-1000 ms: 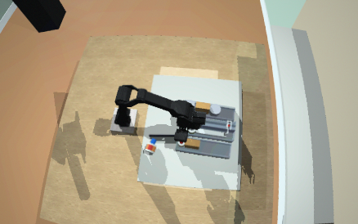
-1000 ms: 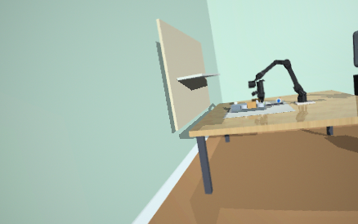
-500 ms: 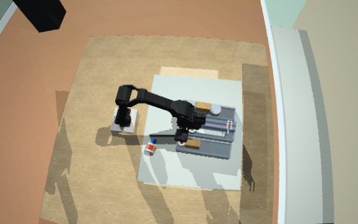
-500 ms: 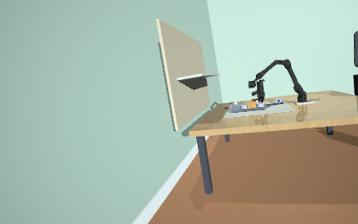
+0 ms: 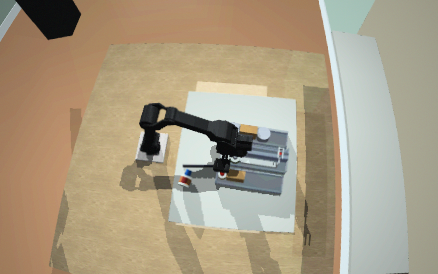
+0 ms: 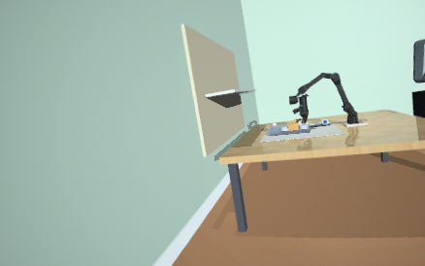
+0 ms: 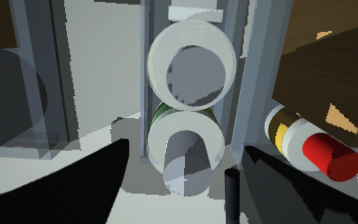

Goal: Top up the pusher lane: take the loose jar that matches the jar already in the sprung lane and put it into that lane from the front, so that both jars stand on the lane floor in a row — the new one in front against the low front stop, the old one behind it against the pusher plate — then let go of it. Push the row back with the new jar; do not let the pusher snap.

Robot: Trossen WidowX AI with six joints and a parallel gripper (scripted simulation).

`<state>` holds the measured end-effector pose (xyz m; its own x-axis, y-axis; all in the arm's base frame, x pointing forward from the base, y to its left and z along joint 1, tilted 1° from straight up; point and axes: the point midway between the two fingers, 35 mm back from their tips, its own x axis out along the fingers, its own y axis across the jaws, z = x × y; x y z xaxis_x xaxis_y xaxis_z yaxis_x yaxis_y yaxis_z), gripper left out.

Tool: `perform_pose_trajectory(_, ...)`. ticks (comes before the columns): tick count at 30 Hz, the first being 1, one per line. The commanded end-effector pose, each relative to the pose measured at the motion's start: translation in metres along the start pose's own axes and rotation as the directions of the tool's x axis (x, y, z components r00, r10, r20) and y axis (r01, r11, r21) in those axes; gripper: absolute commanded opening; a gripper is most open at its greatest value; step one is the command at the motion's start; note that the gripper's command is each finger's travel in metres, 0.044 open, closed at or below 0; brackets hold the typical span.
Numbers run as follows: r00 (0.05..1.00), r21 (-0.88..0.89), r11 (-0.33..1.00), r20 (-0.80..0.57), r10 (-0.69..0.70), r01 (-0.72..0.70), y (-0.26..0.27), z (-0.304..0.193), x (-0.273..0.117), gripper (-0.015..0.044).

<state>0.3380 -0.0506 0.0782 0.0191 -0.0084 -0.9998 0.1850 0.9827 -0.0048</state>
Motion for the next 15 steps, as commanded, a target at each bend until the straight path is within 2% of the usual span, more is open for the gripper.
perform_pose_trajectory(1, 1.0, -0.003, 1.0, -0.003, 0.001, -0.001, 0.0, -0.002, -0.003, 0.0304)
perform_pose_trajectory(15, 1.0, -0.003, 1.0, -0.006, 0.001, -0.001, 0.0, -0.046, -0.005, 0.0304)
